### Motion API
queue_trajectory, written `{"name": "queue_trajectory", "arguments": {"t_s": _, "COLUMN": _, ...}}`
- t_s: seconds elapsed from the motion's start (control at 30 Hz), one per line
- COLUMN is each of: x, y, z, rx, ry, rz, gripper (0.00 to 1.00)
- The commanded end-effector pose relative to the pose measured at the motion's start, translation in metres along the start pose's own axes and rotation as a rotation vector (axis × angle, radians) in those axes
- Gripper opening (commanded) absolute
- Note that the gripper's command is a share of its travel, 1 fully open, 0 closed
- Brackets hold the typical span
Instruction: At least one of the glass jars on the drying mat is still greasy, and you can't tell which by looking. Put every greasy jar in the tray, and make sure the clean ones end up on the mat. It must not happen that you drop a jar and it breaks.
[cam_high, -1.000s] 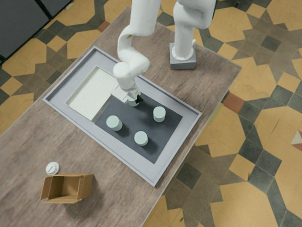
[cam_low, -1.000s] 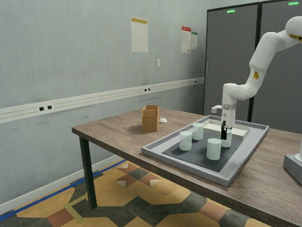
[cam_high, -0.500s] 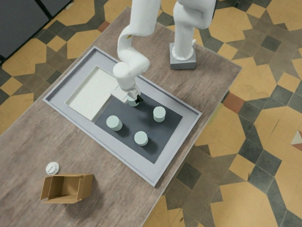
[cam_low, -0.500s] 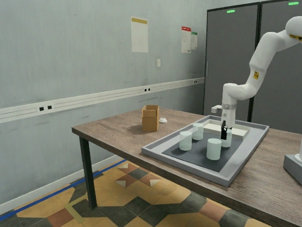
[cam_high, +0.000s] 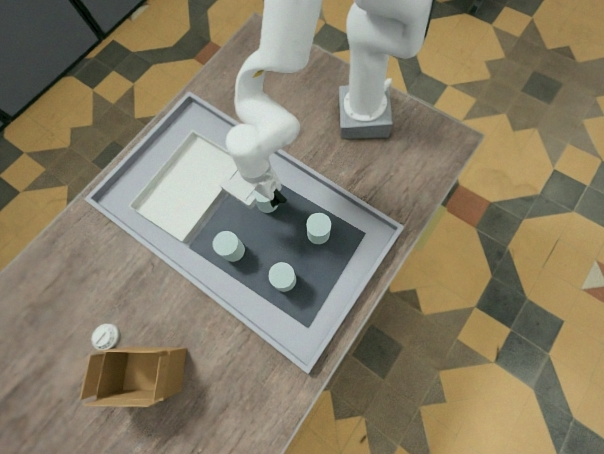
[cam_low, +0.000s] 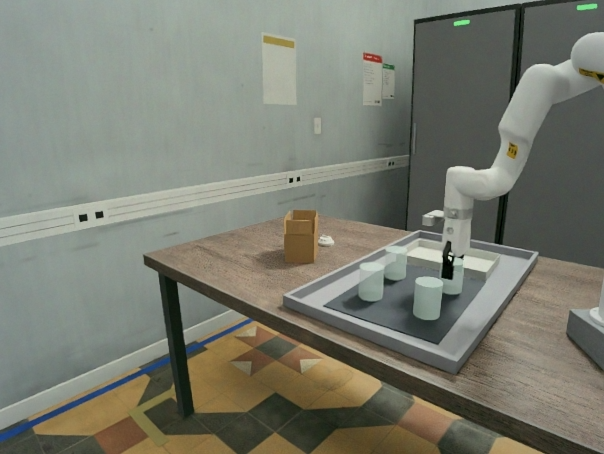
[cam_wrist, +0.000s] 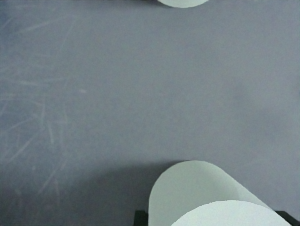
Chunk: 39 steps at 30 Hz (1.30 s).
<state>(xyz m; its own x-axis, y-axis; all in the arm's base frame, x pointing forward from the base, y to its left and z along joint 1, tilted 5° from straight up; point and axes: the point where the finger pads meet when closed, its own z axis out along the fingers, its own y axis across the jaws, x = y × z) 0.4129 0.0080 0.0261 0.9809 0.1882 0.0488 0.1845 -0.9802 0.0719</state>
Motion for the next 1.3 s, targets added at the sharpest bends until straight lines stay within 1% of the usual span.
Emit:
{"name": "queue_trajectory", "arguments": {"t_s": 0.0, "x": 0.0012, "y": 0.0001, "z": -0.0009, "rx": 0.000, "ry": 0.003, "rz": 0.000, "gripper": 0.71}}
{"name": "queue_trajectory", "arguments": {"t_s": 0.3, "x": 0.0012, "y": 0.0001, "z": -0.0009, "rx": 0.000, "ry": 0.003, "rz": 0.000, "gripper": 0.71}}
{"name": "queue_trajectory", "arguments": {"t_s": 0.33, "x": 0.0012, "y": 0.0001, "z": -0.0009, "rx": 0.000, "ry": 0.003, "rz": 0.000, "gripper": 0.68}}
{"name": "queue_trajectory", "arguments": {"t_s": 0.87, "x": 0.0012, "y": 0.0001, "z": -0.0009, "rx": 0.000, "ry": 0.003, "rz": 0.000, "gripper": 0.68}}
{"name": "queue_trajectory", "arguments": {"t_s": 0.9, "x": 0.0012, "y": 0.0001, "z": -0.0009, "rx": 0.000, "ry": 0.003, "rz": 0.000, "gripper": 0.00}}
{"name": "queue_trajectory", "arguments": {"t_s": 1.27, "x": 0.0012, "y": 0.0001, "z": -0.0009, "rx": 0.000, "ry": 0.003, "rz": 0.000, "gripper": 0.00}}
